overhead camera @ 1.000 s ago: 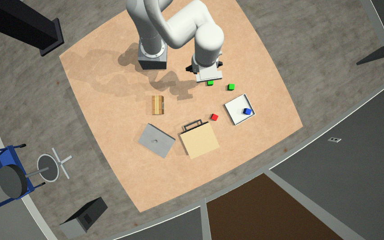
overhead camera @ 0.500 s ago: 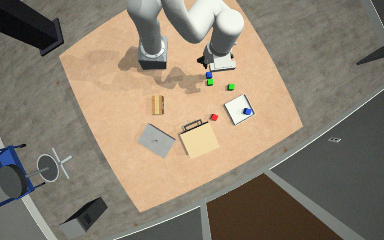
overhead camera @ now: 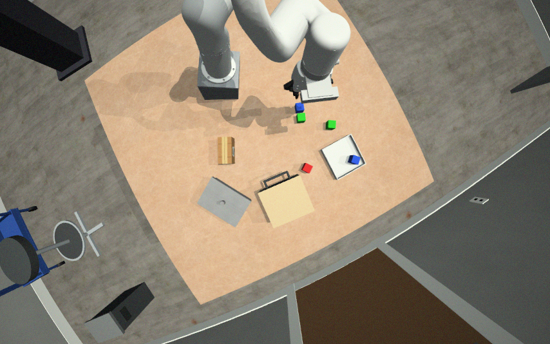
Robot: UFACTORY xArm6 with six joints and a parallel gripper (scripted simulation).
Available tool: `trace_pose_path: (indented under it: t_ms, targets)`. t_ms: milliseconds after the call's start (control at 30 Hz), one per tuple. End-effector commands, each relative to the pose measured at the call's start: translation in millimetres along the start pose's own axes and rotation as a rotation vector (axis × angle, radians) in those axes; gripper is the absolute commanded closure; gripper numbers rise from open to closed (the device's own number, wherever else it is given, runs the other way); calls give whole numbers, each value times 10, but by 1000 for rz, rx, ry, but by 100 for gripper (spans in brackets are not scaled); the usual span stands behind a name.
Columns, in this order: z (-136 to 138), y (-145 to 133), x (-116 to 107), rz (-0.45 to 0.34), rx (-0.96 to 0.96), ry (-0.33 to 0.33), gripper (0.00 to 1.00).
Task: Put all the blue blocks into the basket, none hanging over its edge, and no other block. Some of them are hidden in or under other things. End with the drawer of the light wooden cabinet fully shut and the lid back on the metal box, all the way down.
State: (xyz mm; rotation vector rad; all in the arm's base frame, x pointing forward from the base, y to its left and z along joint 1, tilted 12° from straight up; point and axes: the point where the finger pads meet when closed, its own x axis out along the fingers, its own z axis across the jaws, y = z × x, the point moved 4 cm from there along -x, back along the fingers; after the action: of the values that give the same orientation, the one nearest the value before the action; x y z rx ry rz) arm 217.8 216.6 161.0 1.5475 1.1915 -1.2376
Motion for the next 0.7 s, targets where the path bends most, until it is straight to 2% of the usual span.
trace_pose_path:
  t_ms: [0, 667]
  targets:
    - [-11, 6, -10, 2, 0, 3, 39]
    - [-11, 6, -10, 2, 0, 3, 39]
